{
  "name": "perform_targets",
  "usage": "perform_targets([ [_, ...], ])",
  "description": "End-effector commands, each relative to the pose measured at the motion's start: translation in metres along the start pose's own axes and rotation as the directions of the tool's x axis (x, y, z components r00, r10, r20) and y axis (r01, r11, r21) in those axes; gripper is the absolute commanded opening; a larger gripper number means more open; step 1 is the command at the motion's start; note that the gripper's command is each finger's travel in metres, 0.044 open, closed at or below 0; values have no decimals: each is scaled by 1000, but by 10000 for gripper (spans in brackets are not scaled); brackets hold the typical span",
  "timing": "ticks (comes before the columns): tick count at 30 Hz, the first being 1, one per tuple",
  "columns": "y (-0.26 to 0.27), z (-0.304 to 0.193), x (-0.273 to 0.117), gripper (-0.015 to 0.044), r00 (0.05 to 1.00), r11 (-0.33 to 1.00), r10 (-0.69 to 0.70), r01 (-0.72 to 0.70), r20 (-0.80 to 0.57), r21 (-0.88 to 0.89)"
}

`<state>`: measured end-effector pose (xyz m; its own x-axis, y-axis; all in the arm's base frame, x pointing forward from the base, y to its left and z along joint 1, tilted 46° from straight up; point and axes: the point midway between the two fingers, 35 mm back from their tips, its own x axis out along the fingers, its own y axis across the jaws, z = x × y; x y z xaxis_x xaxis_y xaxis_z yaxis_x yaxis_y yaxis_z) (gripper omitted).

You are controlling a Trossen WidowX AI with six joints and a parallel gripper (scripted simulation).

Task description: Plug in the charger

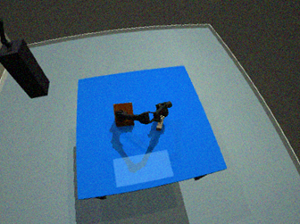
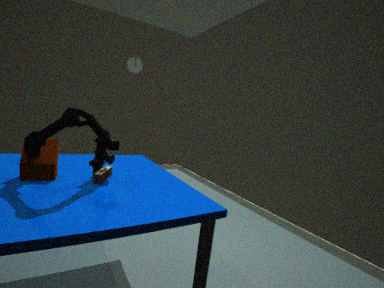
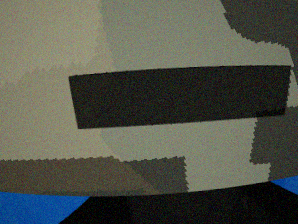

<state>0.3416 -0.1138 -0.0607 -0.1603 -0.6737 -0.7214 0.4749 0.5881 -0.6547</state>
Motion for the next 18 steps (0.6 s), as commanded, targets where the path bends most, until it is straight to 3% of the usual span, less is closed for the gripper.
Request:
perform_targets([
  [1, -1, 8, 2, 0, 1000, 1000, 5, -5, 21, 28],
  [18, -1, 6, 1, 0, 1000, 1000, 5, -5, 21, 28],
])
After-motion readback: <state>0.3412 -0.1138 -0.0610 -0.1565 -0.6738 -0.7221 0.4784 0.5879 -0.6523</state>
